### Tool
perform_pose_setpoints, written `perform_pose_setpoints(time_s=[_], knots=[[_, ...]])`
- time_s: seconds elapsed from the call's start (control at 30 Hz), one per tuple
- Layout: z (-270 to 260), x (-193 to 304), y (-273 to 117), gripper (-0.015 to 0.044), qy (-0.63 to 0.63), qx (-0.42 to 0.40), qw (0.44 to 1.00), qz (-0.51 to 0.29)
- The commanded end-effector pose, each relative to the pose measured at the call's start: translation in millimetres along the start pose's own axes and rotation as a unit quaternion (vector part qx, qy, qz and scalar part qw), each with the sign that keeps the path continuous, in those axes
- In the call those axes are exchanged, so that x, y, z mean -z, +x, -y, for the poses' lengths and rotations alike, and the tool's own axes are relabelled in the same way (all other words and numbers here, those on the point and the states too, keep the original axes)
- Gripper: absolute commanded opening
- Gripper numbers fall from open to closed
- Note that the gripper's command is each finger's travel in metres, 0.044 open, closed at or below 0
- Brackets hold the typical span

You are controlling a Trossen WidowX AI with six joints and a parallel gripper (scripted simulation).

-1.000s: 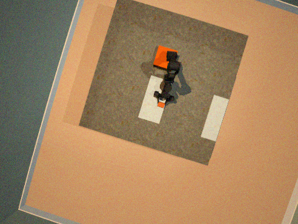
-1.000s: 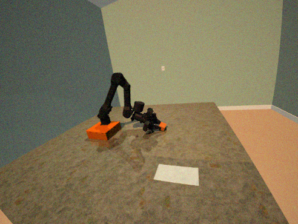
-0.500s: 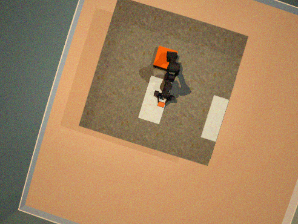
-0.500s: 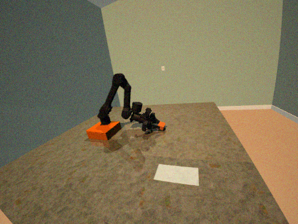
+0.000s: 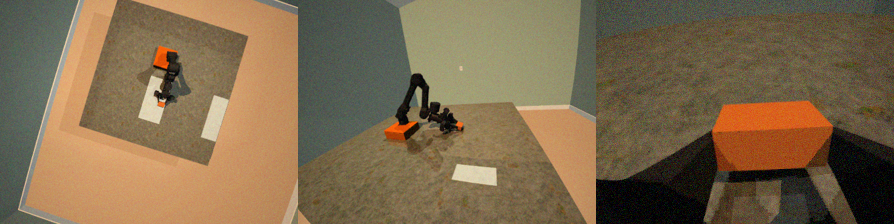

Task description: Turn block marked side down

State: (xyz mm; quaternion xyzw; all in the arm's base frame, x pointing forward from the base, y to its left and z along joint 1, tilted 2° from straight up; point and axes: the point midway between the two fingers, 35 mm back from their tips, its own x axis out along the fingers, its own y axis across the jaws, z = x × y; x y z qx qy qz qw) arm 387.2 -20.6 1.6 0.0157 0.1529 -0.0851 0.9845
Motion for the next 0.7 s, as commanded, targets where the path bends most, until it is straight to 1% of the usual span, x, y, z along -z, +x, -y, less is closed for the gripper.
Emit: perform_pose_setpoints(time_s=[0.0, 0.17, 0.67], knots=[[0.6, -0.4, -0.3, 0.0315, -0.003, 0.002, 1.000, 0.001], [0.6, -0.4, -0.3, 0.0440, -0.003, 0.002, 1.000, 0.001], [0.6, -0.4, -0.3, 0.0440, -0.003, 0.002, 1.000, 0.001]])
